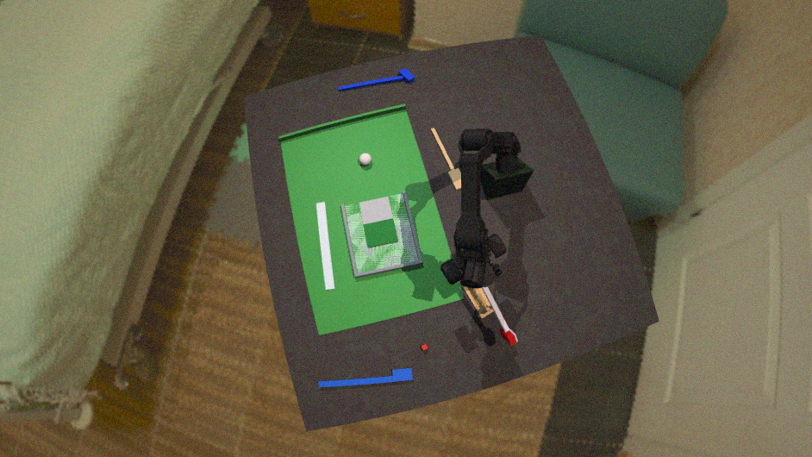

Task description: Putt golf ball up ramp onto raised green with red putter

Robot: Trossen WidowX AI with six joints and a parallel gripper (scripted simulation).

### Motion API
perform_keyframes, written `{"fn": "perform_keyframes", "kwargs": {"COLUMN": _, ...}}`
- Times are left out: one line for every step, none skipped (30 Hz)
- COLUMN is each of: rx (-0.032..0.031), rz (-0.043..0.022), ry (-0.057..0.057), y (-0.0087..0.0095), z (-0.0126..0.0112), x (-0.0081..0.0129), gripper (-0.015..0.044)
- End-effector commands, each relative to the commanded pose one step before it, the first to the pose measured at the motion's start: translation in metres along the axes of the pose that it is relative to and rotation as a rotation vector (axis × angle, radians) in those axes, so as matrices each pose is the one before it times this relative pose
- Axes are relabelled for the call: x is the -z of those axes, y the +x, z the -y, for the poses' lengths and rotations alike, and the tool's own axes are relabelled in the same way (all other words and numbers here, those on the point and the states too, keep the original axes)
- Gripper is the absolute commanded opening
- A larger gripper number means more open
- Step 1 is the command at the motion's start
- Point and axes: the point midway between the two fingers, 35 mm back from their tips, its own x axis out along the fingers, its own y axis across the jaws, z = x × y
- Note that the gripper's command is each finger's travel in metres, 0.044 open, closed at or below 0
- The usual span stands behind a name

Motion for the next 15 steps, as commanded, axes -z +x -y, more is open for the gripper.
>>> {"fn": "perform_keyframes", "kwargs": {"rx": 0.00181, "rz": 0.01155, "ry": 0.0109, "y": -0.0135, "z": 0.00031, "x": -0.00112, "gripper": 0.0}}
{"fn": "perform_keyframes", "kwargs": {"rx": 0.00211, "rz": -0.00764, "ry": -0.0089, "y": 0.0082, "z": 0.00004, "x": 0.00107, "gripper": 0.0}}
{"fn": "perform_keyframes", "kwargs": {"rx": 0.0001, "rz": 0.0018, "ry": 0.0048, "y": -0.00068, "z": 0.00079, "x": 0.00126, "gripper": 0.0}}
{"fn": "perform_keyframes", "kwargs": {"rx": 0.00016, "rz": 0.00298, "ry": 0.0081, "y": -0.00112, "z": 0.00131, "x": 0.00211, "gripper": 0.0}}
{"fn": "perform_keyframes", "kwargs": {"rx": 0.00022, "rz": 0.00413, "ry": 0.0113, "y": -0.00155, "z": 0.00184, "x": 0.00297, "gripper": 0.0}}
{"fn": "perform_keyframes", "kwargs": {"rx": 0.00028, "rz": 0.00526, "ry": 0.0146, "y": -0.00197, "z": 0.00237, "x": 0.00383, "gripper": 0.0}}
{"fn": "perform_keyframes", "kwargs": {"rx": 0.00034, "rz": 0.00627, "ry": 0.0177, "y": -0.00235, "z": 0.00289, "x": 0.00465, "gripper": 0.0}}
{"fn": "perform_keyframes", "kwargs": {"rx": 0.00037, "rz": 0.00676, "ry": 0.0195, "y": -0.00253, "z": 0.00318, "x": 0.00511, "gripper": 0.0}}
{"fn": "perform_keyframes", "kwargs": {"rx": 0.00036, "rz": 0.00668, "ry": 0.0197, "y": -0.0025, "z": 0.00323, "x": 0.00515, "gripper": 0.0}}
{"fn": "perform_keyframes", "kwargs": {"rx": 0.00036, "rz": 0.00656, "ry": 0.0197, "y": -0.00245, "z": 0.00326, "x": 0.00516, "gripper": 0.0}}
{"fn": "perform_keyframes", "kwargs": {"rx": 0.00036, "rz": 0.00644, "ry": 0.0198, "y": -0.0024, "z": 0.00328, "x": 0.00518, "gripper": 0.0}}
{"fn": "perform_keyframes", "kwargs": {"rx": 0.00128, "rz": 0.00455, "ry": 0.0195, "y": -0.00252, "z": 0.00348, "x": 0.00549, "gripper": 0.0}}
{"fn": "perform_keyframes", "kwargs": {"rx": 0.00128, "rz": 0.00442, "ry": 0.0196, "y": -0.00246, "z": 0.0035, "x": 0.00551, "gripper": 0.0}}
{"fn": "perform_keyframes", "kwargs": {"rx": 0.00128, "rz": 0.0043, "ry": 0.0197, "y": -0.0024, "z": 0.00353, "x": 0.00552, "gripper": 0.0}}
{"fn": "perform_keyframes", "kwargs": {"rx": 0.00127, "rz": 0.00418, "ry": 0.0197, "y": -0.00234, "z": 0.00355, "x": 0.00554, "gripper": 0.0}}
